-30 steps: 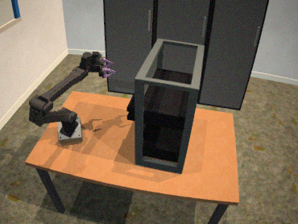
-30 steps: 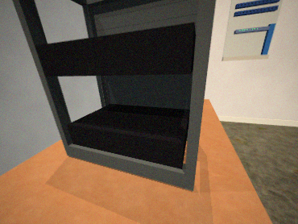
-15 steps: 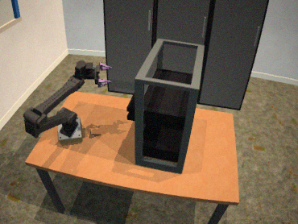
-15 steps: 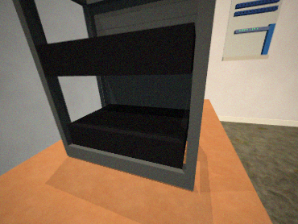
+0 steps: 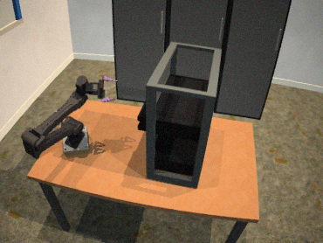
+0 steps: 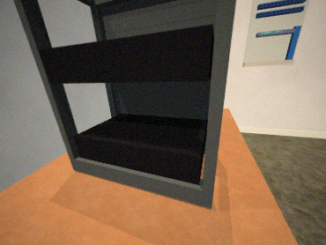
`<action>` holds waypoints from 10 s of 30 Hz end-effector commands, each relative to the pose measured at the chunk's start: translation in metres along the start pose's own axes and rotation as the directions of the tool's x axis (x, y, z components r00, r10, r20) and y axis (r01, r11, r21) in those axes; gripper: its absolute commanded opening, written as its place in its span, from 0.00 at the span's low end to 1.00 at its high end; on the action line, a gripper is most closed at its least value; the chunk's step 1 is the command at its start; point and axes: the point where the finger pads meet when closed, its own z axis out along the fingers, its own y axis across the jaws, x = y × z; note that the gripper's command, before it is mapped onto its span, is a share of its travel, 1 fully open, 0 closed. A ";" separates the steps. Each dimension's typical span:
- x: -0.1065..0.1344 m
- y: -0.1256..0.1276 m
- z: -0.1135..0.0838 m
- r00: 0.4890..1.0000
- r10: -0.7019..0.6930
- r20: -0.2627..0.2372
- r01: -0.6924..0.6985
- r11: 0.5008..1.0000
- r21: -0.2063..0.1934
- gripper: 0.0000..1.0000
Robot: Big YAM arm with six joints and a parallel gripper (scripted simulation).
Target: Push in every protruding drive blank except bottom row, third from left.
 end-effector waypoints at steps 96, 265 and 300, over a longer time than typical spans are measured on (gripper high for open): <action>-0.054 -0.060 0.070 0.744 0.632 0.217 -0.640 0.767 -0.040 1.00; -0.071 -0.030 0.200 0.741 0.633 0.224 -0.638 0.768 -0.058 0.00; -0.071 -0.037 0.229 0.744 0.629 0.223 -0.635 0.771 -0.055 0.00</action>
